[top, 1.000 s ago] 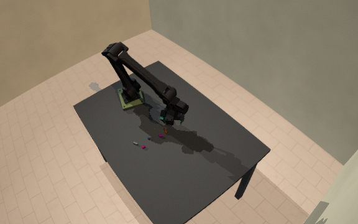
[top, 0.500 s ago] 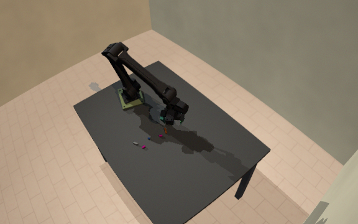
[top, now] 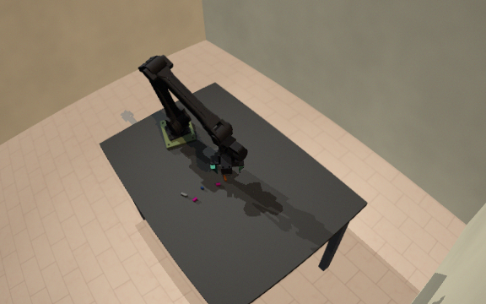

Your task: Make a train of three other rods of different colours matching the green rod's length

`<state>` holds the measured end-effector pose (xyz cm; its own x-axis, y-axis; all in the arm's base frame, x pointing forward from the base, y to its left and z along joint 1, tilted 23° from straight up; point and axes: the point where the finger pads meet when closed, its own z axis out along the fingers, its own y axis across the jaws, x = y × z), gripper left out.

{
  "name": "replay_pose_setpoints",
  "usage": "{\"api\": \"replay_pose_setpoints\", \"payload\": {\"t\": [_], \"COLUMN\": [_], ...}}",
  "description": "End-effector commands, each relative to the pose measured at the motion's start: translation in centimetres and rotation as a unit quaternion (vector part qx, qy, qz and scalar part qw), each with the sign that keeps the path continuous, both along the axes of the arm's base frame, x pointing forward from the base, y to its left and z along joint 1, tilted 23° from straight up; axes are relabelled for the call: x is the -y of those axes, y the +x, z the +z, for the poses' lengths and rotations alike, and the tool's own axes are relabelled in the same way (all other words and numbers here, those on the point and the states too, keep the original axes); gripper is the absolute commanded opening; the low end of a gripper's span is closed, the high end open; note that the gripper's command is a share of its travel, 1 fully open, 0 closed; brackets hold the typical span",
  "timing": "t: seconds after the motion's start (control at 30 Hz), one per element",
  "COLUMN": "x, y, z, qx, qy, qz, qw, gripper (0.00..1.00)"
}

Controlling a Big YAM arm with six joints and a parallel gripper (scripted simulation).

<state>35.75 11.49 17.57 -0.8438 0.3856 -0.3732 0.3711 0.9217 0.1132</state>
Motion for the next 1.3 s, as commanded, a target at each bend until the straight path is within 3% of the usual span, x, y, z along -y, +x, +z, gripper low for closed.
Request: {"api": "replay_pose_setpoints", "payload": {"t": [0.0,0.23,0.37,0.4,0.57,0.73,0.8,0.97,1.0,1.1,1.27], "x": [1.1,3.6,3.1,4.6,6.3,5.5,8.0,8.8,9.5,9.5,11.7], "y": [-0.1,-0.2,-0.2,-0.2,-0.4,-0.5,-0.7,-0.9,-1.0,-1.0,-1.6], "z": [0.4,0.5,-0.7,0.5,0.4,-0.7,0.4,0.3,0.4,0.1,0.3], "qx": [0.007,0.004,-0.013,0.003,0.000,-0.016,-0.002,-0.005,-0.003,-0.008,-0.006], "qy": [-0.020,-0.055,-0.057,-0.067,-0.091,-0.091,-0.115,-0.125,-0.136,-0.135,-0.168], "qz": [0.060,0.138,0.146,0.165,0.220,0.233,0.271,0.295,0.317,0.318,0.385], "qw": [0.998,0.989,0.988,0.984,0.971,0.968,0.956,0.947,0.939,0.938,0.907], "gripper": [1.00,1.00,1.00,1.00,1.00,1.00,1.00,1.00,1.00,1.00,1.00]}}
